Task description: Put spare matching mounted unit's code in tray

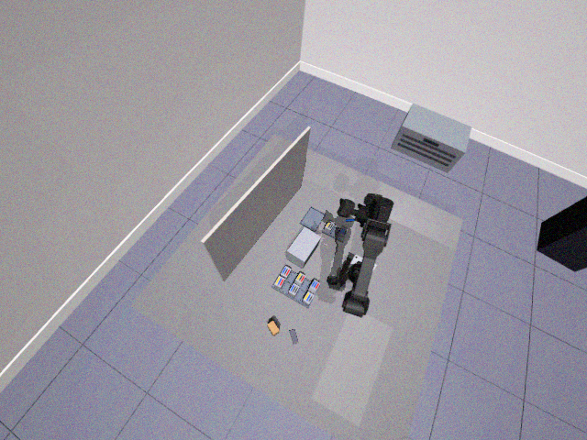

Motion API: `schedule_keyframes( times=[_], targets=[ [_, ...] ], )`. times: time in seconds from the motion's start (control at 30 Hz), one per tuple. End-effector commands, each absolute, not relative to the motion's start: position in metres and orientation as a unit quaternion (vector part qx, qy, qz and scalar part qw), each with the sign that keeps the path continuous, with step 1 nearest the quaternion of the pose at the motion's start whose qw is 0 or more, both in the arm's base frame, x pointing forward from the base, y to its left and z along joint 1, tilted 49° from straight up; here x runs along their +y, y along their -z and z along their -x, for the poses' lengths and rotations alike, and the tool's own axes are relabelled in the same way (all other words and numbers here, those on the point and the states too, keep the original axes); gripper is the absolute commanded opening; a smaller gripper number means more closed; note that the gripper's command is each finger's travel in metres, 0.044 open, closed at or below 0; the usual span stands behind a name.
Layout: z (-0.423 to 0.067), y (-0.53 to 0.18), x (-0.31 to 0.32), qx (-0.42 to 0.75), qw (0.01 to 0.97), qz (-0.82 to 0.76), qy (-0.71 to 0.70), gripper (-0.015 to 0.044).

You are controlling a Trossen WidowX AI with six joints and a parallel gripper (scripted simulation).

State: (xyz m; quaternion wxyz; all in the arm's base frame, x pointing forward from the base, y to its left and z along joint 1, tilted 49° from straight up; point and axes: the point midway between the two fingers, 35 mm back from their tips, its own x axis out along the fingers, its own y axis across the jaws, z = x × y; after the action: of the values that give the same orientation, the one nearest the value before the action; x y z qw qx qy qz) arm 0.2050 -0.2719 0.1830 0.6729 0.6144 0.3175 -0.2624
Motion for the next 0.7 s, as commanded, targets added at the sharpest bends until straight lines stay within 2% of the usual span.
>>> schedule_keyframes(
  times=[0.0, 0.37, 0.57, 0.67],
  targets=[
    [-0.264, -0.167, -0.234, 0.435, 0.703, -0.541, 0.153, 0.0440],
    [-0.359, -0.125, -0.116, 0.615, 0.697, -0.345, -0.130, 0.0440],
    [-0.385, -0.102, -0.040, 0.646, 0.658, -0.234, -0.308, 0.0440],
    [-0.386, -0.101, -0.036, 0.646, 0.655, -0.228, -0.317, 0.0440]
  ],
)
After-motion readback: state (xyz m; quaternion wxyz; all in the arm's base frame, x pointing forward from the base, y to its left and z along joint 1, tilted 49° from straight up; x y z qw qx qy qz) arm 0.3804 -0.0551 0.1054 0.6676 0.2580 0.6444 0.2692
